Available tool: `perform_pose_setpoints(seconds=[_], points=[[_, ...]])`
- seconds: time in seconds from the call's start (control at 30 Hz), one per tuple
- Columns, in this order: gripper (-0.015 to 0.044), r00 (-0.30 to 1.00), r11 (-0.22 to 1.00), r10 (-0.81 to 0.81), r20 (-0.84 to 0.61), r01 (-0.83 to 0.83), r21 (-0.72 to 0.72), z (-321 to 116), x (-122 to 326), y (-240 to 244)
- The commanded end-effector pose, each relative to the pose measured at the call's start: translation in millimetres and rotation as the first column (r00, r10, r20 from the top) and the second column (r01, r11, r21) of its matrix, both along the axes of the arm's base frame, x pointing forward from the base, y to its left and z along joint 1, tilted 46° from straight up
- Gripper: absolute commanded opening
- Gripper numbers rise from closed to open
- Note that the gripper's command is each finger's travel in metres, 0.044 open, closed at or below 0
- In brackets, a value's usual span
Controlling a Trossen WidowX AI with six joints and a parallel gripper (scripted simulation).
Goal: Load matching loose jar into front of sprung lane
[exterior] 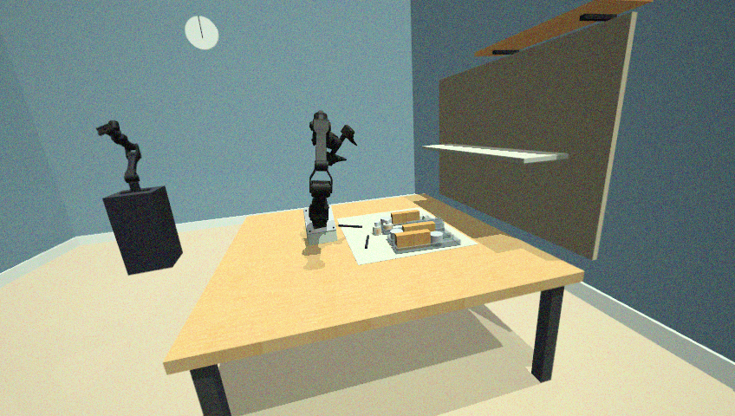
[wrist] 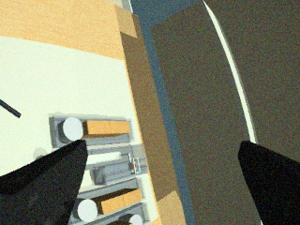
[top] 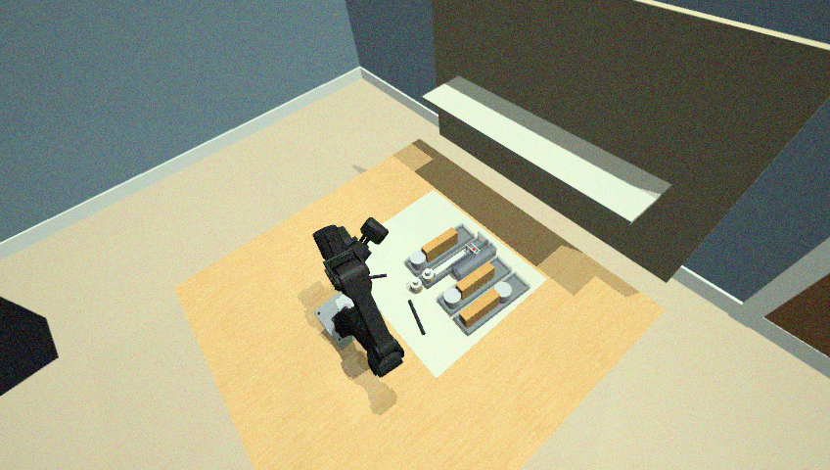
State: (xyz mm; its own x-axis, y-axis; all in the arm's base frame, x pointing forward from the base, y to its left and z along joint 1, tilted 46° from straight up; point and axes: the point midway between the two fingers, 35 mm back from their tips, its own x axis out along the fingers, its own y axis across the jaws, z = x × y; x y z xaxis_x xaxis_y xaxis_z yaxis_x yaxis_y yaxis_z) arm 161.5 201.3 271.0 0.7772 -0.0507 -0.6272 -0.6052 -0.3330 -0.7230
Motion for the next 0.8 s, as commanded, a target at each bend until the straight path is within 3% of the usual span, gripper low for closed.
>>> perform_pose_setpoints(seconds=[0.0,0.17,0.3,0.43,0.63,0.77], points=[[0.0426,1.000,1.000,-0.013,-0.002,0.013,0.004,-1.5,1.6,-0.4],[0.0440,0.930,0.926,-0.365,-0.041,0.367,0.090,-43.0,44.8,-19.4],[0.0440,0.752,0.736,-0.655,-0.074,0.658,0.159,-83.5,80.3,-51.4],[0.0440,0.584,0.570,-0.807,-0.086,0.809,0.144,-111.9,100.8,-89.1],[0.0440,0.248,0.221,-0.963,-0.105,0.950,0.219,-152.6,118.9,-141.4],[0.0440,-0.106,-0.138,-0.987,-0.122,0.944,0.301,-190.5,121.9,-193.3]])
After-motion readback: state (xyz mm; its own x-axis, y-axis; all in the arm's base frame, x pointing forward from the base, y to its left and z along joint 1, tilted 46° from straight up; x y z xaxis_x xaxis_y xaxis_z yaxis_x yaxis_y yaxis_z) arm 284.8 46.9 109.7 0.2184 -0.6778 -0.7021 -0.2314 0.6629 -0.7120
